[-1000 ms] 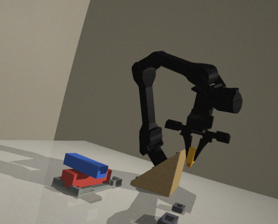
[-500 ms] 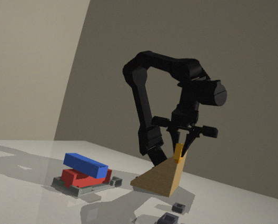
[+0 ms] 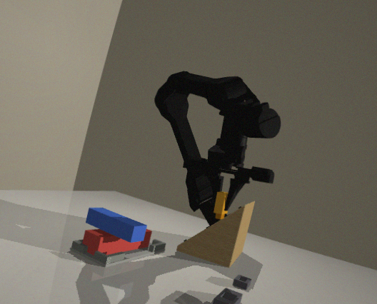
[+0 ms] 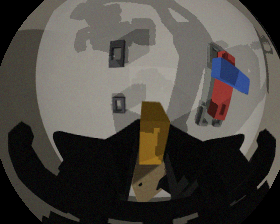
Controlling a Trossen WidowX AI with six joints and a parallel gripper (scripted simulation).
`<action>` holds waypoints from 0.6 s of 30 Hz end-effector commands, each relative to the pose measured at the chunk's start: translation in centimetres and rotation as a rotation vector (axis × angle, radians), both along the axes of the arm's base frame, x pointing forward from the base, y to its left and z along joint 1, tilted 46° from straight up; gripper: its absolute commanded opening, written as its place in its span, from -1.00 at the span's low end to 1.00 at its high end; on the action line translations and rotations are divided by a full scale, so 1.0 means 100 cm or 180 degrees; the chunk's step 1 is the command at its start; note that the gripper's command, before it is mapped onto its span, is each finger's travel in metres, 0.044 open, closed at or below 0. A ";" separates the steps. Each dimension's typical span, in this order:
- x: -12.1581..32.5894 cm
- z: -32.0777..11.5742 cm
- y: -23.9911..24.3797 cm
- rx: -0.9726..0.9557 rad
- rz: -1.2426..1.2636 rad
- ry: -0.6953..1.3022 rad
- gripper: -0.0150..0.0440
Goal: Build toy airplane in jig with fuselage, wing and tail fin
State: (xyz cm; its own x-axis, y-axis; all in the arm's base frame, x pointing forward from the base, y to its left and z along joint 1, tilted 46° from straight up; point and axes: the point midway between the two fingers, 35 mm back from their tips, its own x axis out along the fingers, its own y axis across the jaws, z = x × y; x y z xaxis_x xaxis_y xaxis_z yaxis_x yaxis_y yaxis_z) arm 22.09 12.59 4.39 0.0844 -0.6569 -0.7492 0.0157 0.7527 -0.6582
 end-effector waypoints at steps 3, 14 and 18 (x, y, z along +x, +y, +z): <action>0.004 0.011 -0.016 -0.0008 0.0003 -0.0009 -0.49; 0.011 0.031 -0.046 -0.0004 -0.0020 -0.0051 -0.49; 0.013 0.038 -0.057 -0.0008 -0.0031 -0.0068 -0.49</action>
State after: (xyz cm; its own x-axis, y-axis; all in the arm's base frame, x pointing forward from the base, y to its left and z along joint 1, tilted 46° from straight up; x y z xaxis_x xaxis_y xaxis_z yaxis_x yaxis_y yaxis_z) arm 23.42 7.81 7.73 0.0933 -0.6534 -0.7512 0.0397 0.7564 -0.6529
